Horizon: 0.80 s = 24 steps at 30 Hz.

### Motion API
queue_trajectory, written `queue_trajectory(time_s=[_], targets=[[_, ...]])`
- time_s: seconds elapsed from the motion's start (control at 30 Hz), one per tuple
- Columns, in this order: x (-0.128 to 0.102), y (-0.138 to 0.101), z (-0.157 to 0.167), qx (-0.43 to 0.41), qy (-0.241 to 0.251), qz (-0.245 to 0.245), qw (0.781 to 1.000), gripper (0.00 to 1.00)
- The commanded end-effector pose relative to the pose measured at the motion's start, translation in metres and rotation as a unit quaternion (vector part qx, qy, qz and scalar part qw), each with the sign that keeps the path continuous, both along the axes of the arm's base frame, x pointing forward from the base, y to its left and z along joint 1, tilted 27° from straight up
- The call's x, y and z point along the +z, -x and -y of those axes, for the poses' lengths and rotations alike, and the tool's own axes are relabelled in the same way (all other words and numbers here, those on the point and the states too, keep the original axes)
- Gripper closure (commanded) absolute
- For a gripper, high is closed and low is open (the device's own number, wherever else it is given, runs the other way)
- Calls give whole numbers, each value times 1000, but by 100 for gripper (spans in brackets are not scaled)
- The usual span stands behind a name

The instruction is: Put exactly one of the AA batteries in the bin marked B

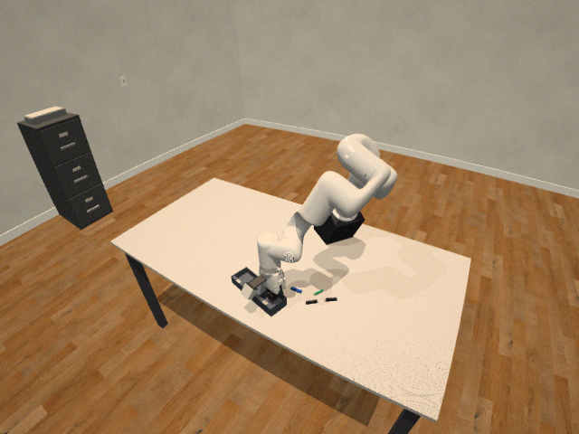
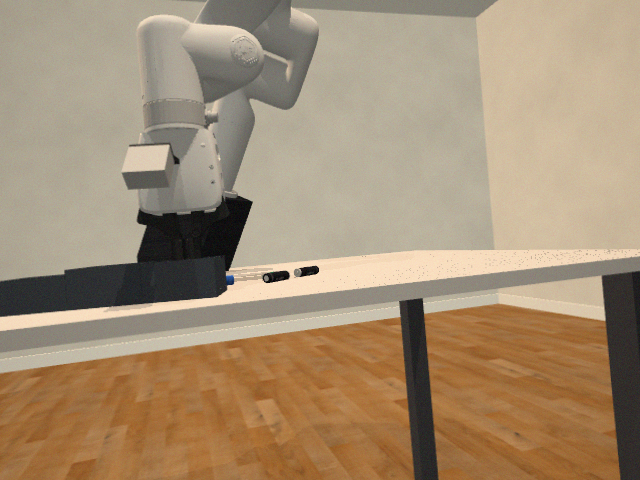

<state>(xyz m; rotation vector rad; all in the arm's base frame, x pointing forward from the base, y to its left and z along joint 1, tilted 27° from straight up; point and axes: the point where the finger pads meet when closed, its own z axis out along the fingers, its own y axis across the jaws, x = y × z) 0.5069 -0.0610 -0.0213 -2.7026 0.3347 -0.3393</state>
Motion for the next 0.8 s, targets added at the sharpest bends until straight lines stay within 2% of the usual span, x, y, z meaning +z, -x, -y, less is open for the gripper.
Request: queue_trajectory(time_s=[0.0, 0.27, 0.5, 0.63, 0.77], targets=[[6, 1, 3, 0, 1, 2, 1000, 93], [16, 4, 7, 0, 1, 2, 1000, 93], [39, 11, 16, 0, 1, 2, 1000, 93], [39, 11, 16, 0, 1, 2, 1000, 93], [69, 20, 27, 0, 1, 2, 1000, 93]])
